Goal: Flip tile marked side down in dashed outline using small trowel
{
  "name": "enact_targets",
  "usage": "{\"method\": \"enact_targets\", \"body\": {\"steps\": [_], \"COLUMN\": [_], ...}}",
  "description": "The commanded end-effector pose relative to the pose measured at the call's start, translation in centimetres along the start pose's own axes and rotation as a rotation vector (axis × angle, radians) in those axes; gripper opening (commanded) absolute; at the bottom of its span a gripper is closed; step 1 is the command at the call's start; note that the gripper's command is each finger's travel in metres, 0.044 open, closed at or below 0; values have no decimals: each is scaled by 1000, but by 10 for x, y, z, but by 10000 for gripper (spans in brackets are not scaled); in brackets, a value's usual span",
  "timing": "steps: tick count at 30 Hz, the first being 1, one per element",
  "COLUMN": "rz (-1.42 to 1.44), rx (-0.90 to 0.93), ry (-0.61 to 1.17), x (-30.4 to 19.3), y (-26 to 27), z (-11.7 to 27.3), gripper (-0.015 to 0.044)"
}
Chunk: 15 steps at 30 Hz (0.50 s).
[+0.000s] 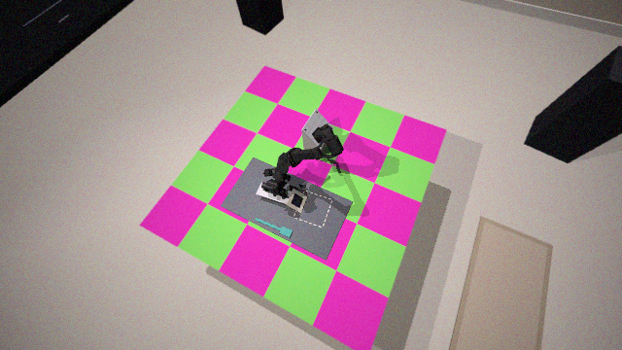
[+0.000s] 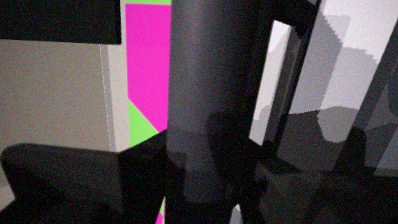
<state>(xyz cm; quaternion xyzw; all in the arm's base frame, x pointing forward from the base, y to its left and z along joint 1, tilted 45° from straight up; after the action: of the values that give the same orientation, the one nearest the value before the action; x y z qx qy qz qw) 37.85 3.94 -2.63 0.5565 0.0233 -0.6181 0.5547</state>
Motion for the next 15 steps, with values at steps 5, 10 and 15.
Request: {"method": "enact_targets", "body": {"steps": [5,10,15], "rz": [10,10,10], "rx": [9,9,9], "ry": [2,2,2], "x": [-14,-22,-30], "y": [9,12,13], "z": [7,10,11], "gripper": [0,0,0]}}
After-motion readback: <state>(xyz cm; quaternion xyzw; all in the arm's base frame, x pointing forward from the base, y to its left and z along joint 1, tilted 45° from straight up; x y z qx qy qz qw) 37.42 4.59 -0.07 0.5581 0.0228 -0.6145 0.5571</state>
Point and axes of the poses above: the point midway between the two fingers, 35 mm back from their tips, its own z axis back along the fingers, its own y axis across the jaws, x = y × z, the point moved 1 cm from there along z, back along the fingers, and after that the axes turned 2 degrees about -z, right-handed, at the moved point
